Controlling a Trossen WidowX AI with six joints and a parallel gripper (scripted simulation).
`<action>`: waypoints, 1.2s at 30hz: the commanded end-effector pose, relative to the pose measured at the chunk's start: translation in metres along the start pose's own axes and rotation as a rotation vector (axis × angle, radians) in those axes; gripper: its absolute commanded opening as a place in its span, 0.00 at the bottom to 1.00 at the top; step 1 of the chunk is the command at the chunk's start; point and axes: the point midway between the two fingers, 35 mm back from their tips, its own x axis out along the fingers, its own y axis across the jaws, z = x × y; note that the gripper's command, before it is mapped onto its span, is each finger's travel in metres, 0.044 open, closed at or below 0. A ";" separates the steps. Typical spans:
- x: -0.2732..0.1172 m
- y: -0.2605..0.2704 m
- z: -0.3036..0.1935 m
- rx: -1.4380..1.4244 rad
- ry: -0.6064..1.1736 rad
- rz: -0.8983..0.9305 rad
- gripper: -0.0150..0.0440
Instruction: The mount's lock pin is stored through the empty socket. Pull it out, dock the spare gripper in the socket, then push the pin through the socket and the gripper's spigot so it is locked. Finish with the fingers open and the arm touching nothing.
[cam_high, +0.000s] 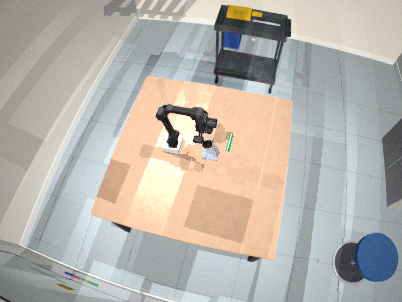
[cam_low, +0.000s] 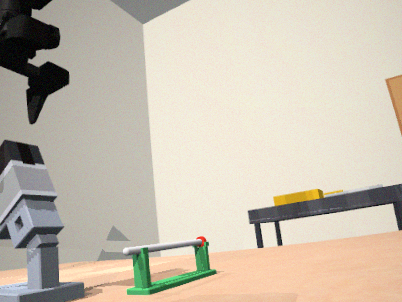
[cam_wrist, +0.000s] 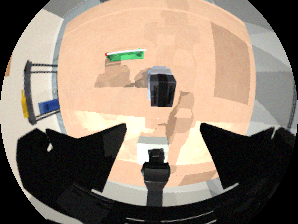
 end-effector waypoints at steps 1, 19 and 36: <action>0.001 0.002 0.000 0.000 0.006 0.000 0.96; -0.005 0.131 0.013 -0.014 0.000 0.009 0.56; 0.072 0.133 0.152 -1.212 0.139 -0.161 0.56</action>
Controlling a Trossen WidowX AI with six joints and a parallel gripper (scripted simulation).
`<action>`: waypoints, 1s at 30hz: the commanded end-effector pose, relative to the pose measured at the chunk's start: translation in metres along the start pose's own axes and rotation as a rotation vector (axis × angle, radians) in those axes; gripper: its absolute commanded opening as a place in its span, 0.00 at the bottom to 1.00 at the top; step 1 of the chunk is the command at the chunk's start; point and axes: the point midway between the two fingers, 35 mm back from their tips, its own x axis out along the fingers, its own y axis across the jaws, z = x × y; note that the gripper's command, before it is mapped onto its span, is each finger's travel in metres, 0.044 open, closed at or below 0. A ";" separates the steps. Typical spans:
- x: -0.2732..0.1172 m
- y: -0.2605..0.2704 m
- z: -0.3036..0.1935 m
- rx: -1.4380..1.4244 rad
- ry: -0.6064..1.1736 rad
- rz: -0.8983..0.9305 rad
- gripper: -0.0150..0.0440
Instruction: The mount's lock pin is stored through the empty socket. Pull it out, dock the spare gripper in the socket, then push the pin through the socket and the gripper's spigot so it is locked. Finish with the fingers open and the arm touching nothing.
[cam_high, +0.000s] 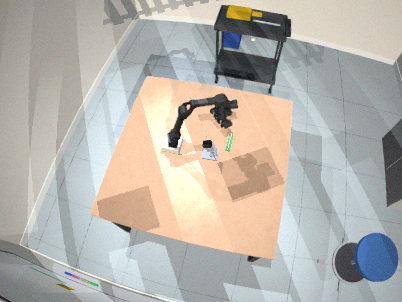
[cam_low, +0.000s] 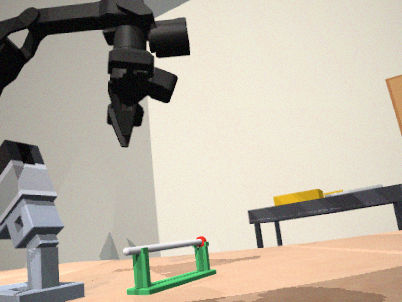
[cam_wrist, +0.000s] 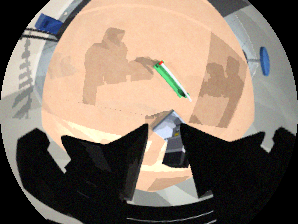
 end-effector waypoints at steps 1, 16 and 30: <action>0.040 -0.041 0.040 -0.490 0.077 -0.039 0.56; 0.060 -0.058 0.050 -0.733 0.119 -0.029 0.56; 0.105 -0.054 0.057 -0.733 0.119 -0.029 0.56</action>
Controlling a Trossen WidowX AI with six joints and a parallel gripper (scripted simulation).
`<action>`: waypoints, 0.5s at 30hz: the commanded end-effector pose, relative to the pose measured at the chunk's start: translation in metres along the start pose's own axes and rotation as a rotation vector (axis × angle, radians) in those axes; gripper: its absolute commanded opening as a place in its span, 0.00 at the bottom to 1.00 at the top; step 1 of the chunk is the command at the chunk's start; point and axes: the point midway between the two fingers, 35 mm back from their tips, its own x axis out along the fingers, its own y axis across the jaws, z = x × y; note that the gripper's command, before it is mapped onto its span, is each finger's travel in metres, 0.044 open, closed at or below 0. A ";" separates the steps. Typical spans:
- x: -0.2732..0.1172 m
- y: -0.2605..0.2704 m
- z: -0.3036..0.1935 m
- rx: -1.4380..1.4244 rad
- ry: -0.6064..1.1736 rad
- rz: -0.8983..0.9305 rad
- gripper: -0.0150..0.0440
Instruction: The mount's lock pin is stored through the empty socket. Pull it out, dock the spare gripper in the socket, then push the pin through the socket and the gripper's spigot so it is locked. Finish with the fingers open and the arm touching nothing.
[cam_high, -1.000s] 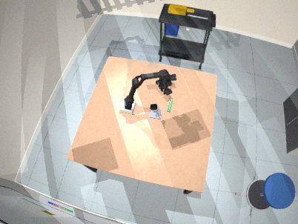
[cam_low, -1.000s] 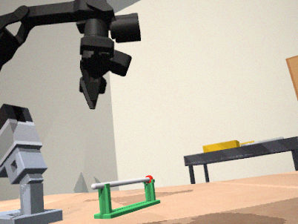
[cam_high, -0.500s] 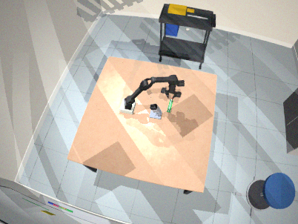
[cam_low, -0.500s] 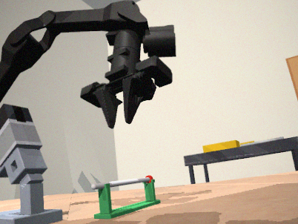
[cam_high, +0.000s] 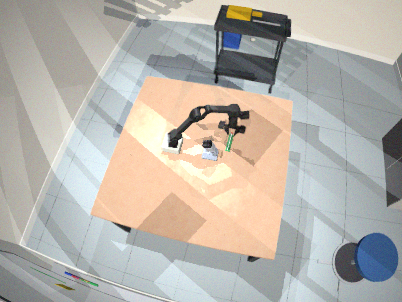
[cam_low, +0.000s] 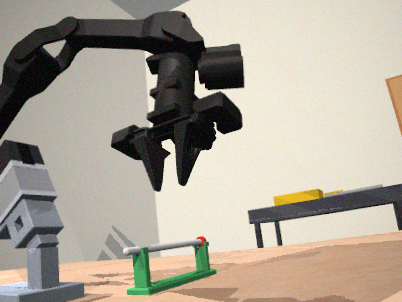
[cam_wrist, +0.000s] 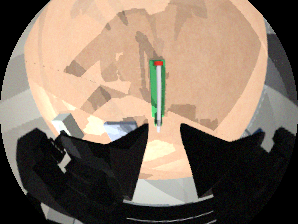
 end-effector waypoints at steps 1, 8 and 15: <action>0.025 0.001 0.004 -0.008 0.009 0.009 0.56; 0.048 0.003 0.007 -0.008 0.009 0.009 0.56; 0.057 0.003 0.010 -0.008 0.009 0.009 0.56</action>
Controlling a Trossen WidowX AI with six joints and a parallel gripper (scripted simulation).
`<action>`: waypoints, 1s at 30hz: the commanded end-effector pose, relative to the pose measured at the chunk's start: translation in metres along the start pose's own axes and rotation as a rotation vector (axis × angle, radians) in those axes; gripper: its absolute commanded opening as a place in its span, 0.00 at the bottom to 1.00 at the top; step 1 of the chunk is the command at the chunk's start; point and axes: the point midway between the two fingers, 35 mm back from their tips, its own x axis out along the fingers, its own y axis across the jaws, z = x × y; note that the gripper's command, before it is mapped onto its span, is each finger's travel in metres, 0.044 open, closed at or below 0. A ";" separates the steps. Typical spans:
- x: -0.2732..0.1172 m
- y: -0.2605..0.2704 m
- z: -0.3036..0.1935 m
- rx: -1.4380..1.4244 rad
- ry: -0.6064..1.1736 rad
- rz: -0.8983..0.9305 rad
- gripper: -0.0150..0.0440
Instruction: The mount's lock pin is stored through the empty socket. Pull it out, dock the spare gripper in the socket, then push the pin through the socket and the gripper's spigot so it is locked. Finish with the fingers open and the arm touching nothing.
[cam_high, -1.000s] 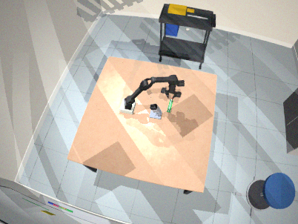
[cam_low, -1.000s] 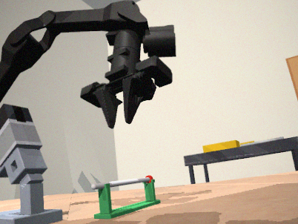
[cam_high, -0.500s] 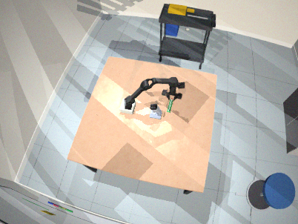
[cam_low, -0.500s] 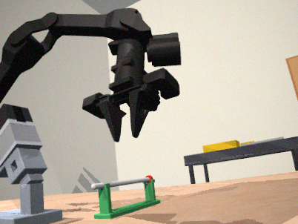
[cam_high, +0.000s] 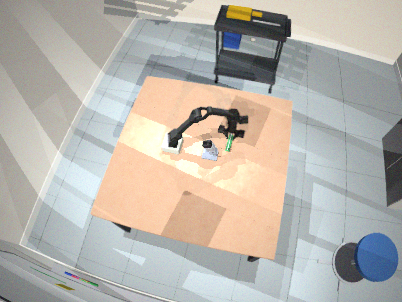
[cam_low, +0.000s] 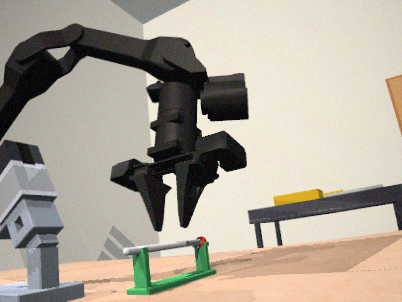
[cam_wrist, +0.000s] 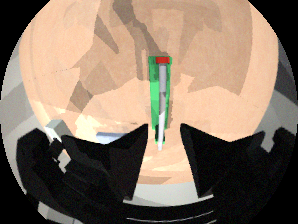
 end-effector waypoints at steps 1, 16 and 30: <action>0.009 0.001 0.001 -0.006 0.007 0.004 0.56; 0.033 0.001 0.006 -0.006 0.007 0.004 0.56; 0.052 0.002 0.010 -0.006 0.007 0.004 0.56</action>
